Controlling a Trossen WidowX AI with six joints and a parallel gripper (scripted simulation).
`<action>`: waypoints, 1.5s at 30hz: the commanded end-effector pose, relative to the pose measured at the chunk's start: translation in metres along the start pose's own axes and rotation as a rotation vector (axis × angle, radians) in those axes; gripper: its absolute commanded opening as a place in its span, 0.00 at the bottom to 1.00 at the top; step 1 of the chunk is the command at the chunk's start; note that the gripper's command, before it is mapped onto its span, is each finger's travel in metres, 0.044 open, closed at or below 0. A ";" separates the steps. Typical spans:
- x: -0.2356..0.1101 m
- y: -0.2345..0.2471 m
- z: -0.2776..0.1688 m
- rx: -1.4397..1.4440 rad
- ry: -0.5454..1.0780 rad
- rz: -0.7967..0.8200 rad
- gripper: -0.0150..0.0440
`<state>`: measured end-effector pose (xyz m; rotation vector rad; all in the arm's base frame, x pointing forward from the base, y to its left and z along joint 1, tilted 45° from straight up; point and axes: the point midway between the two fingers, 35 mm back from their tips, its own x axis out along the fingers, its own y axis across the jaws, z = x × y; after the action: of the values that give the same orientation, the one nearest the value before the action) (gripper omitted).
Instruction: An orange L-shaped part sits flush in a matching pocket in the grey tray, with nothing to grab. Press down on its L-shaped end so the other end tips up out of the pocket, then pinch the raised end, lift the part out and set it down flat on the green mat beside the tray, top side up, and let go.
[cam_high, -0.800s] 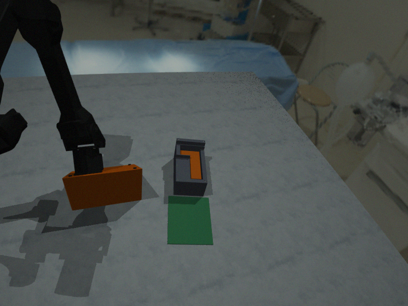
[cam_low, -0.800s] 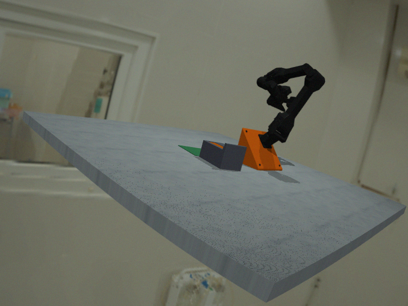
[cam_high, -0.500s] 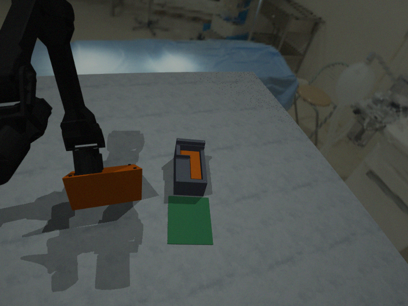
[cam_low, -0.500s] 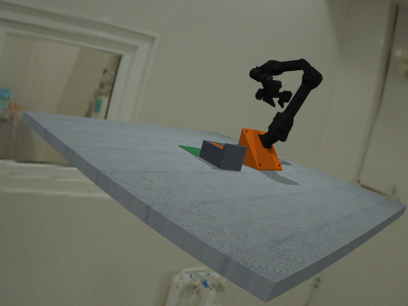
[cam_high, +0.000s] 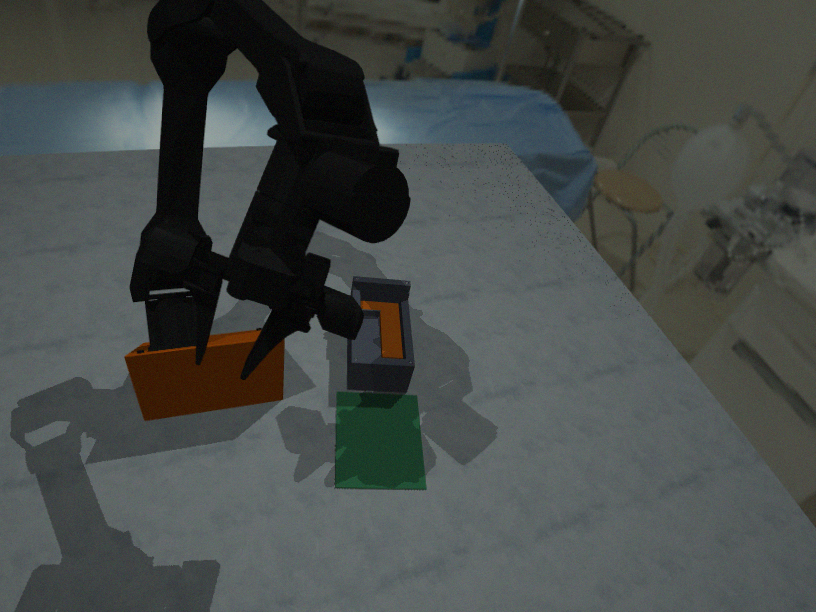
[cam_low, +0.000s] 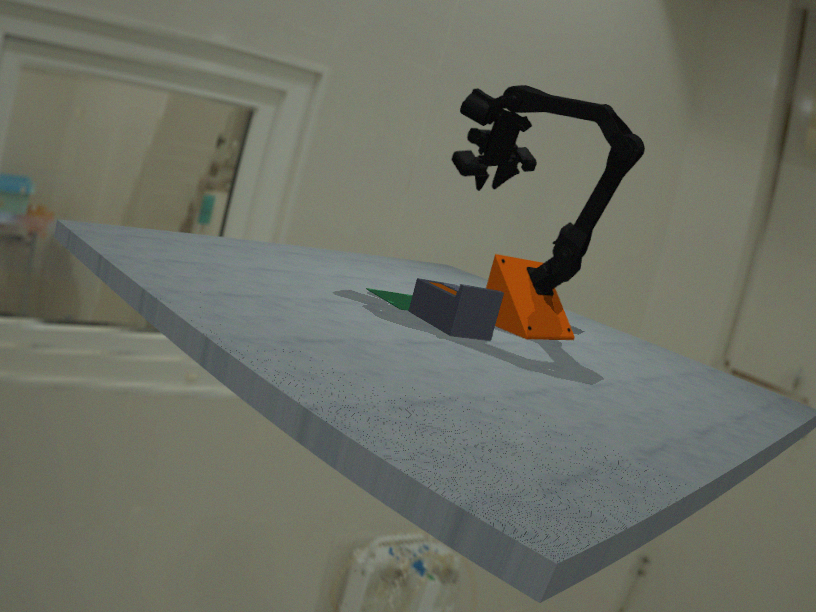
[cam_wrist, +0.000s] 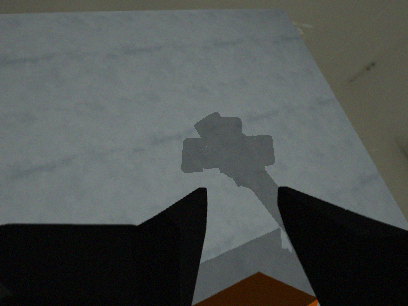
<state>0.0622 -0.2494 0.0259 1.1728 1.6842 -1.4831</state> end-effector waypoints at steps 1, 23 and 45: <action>-0.028 0.053 -0.032 -0.269 0.012 0.140 0.56; -0.126 0.177 -0.294 -1.500 0.191 0.735 0.56; -0.063 0.202 -0.340 -1.501 0.194 0.738 0.56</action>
<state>0.3094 0.0610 0.0608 0.7967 1.5499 0.4268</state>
